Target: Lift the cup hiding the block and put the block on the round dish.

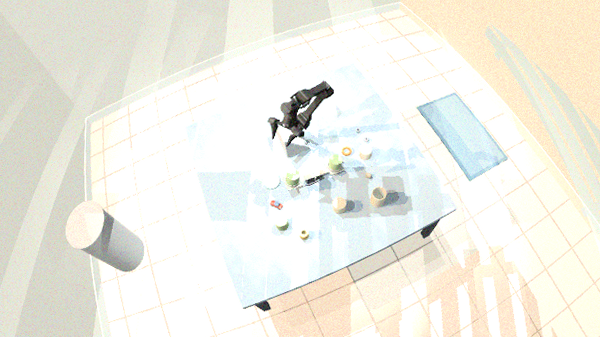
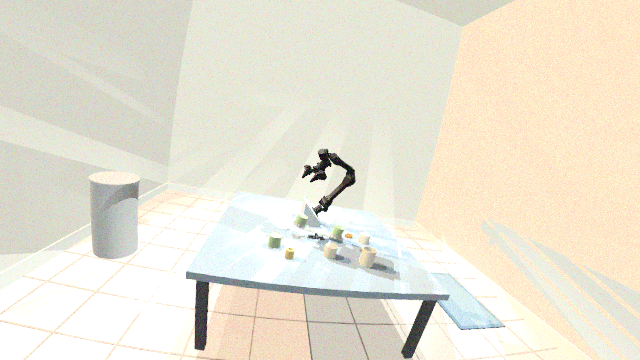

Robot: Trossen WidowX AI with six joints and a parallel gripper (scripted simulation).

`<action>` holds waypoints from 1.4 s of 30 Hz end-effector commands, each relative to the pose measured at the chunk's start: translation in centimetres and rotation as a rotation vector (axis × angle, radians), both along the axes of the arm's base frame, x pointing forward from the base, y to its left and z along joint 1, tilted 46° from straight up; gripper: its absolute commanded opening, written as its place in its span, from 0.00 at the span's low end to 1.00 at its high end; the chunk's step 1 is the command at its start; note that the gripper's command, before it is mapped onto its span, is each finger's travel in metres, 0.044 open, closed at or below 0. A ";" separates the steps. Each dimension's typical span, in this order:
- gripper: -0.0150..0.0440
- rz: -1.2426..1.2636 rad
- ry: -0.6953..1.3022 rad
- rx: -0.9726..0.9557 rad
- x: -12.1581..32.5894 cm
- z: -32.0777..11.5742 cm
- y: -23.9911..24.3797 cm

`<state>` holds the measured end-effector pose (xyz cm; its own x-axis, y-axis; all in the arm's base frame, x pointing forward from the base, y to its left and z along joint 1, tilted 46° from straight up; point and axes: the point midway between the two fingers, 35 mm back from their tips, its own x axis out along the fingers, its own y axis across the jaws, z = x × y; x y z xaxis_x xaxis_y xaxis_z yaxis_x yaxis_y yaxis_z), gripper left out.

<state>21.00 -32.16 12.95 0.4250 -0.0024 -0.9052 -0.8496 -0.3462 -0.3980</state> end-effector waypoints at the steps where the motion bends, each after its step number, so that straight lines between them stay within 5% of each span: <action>1: 0.98 -0.004 -0.001 0.004 0.0 0.0 0.0; 42: 1.00 -0.941 0.041 0.948 -2.5 -1.9 9.6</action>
